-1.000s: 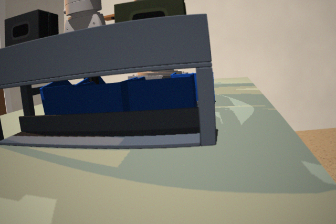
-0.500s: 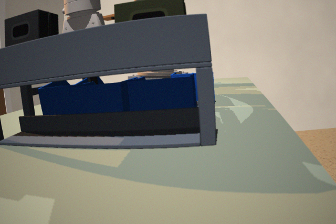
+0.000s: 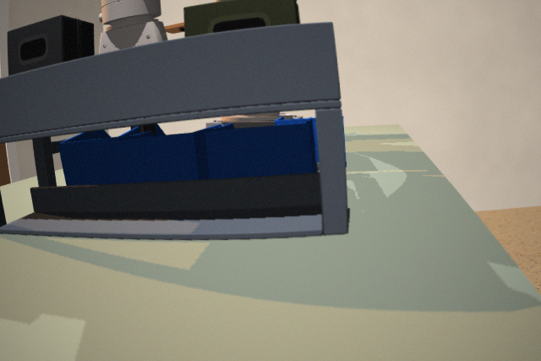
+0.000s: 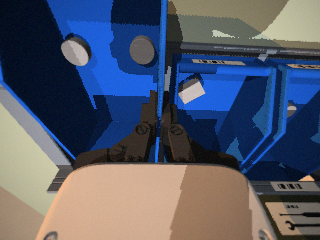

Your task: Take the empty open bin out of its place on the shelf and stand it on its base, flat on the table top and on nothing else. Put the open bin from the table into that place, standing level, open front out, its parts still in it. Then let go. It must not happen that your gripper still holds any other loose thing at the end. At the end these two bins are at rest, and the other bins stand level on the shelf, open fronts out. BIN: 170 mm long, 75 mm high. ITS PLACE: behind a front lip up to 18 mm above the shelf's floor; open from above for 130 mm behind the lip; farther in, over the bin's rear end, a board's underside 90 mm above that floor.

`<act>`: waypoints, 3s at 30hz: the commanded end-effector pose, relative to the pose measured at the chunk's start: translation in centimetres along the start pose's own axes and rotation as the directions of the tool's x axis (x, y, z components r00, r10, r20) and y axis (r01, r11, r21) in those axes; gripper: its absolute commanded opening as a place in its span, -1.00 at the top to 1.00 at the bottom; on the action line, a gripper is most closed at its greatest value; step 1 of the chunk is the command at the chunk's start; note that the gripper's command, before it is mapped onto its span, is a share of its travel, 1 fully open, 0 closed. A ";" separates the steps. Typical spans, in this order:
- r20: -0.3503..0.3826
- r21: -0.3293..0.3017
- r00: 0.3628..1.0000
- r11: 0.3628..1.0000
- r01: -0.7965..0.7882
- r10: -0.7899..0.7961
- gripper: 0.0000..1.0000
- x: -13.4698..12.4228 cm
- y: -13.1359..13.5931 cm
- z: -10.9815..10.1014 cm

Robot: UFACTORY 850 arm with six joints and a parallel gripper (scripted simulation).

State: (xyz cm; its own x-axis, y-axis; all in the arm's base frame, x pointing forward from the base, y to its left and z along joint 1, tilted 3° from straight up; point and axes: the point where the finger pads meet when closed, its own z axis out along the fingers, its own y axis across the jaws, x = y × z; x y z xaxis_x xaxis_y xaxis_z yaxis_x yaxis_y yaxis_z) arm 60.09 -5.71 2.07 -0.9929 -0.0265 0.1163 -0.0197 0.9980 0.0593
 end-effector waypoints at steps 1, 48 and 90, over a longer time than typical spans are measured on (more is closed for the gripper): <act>0.004 0.000 1.000 1.000 0.000 0.000 1.00 -0.2 0.0 -0.1; 0.036 0.000 0.999 1.000 0.000 0.000 1.00 -0.2 0.0 0.1; 0.036 0.000 0.999 1.000 0.000 0.000 0.81 -0.2 0.0 0.0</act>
State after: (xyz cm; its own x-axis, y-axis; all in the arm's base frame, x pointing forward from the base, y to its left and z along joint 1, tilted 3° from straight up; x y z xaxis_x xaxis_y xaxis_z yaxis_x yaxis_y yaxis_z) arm 60.17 -5.70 1.86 -0.9962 -0.0245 0.0832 -0.0196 0.9980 0.0593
